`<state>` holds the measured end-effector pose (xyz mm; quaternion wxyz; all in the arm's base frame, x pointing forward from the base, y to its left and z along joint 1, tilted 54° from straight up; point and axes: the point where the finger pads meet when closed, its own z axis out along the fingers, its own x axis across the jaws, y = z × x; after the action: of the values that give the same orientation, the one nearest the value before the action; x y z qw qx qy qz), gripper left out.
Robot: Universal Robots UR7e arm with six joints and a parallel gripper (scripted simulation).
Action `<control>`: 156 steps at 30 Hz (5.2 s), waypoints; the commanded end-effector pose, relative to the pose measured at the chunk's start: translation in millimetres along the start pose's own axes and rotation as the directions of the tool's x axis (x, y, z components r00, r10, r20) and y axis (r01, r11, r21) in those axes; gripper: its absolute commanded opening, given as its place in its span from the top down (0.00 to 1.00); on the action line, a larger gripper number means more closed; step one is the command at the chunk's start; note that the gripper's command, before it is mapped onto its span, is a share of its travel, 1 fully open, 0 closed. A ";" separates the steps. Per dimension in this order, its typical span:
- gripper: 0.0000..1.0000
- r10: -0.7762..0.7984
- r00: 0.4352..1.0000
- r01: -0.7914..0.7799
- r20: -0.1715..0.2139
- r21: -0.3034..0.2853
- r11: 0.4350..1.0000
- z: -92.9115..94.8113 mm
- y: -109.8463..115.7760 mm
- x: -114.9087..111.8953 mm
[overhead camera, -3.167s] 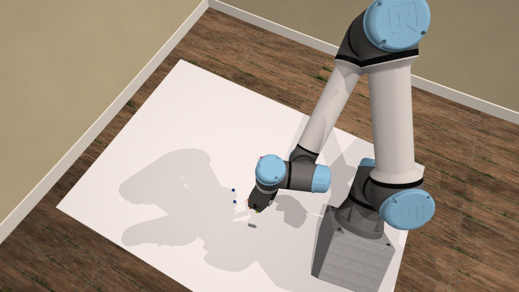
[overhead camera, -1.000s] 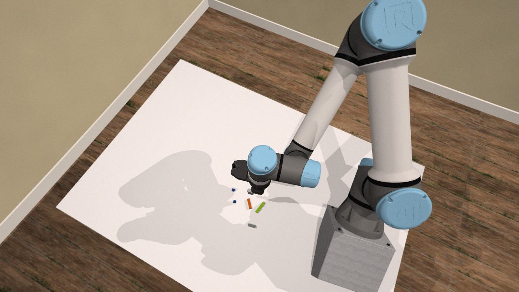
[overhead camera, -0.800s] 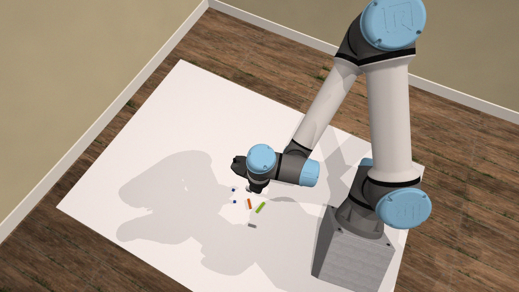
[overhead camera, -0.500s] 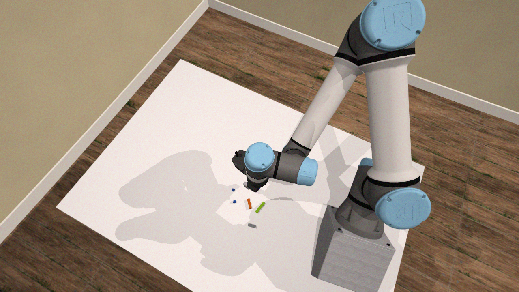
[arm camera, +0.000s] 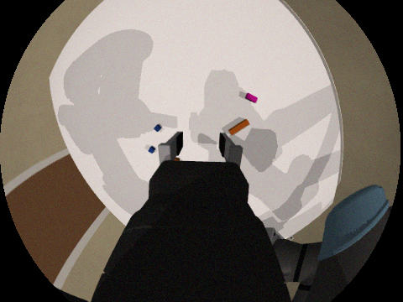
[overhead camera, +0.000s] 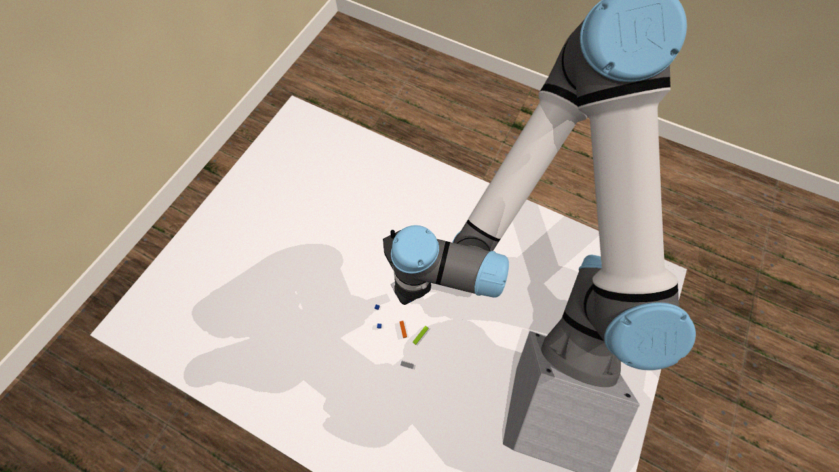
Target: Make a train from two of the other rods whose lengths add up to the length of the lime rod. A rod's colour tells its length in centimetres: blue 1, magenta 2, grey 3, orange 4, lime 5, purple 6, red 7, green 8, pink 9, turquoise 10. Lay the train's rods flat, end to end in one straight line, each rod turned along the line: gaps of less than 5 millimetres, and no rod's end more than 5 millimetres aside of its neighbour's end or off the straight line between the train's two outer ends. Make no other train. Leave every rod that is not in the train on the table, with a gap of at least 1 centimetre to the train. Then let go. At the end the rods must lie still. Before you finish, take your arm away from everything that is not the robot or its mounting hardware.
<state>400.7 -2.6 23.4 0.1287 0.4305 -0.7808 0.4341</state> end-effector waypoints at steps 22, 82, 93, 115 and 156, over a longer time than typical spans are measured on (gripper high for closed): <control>0.00 0.651 0.759 -0.651 -0.012 0.005 0.759 0.7 -13.6 13.1; 0.00 0.835 0.550 -0.835 -0.010 0.008 0.551 1.2 -16.2 16.9; 0.00 0.835 0.550 -0.835 -0.010 0.008 0.551 1.2 -16.2 16.9; 0.00 0.835 0.550 -0.835 -0.010 0.008 0.551 1.2 -16.2 16.9; 0.00 0.794 0.608 -0.794 -0.011 0.007 0.608 1.1 -18.0 17.2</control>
<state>403.9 -17.6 42.1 -0.0795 0.0218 -0.8899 0.4486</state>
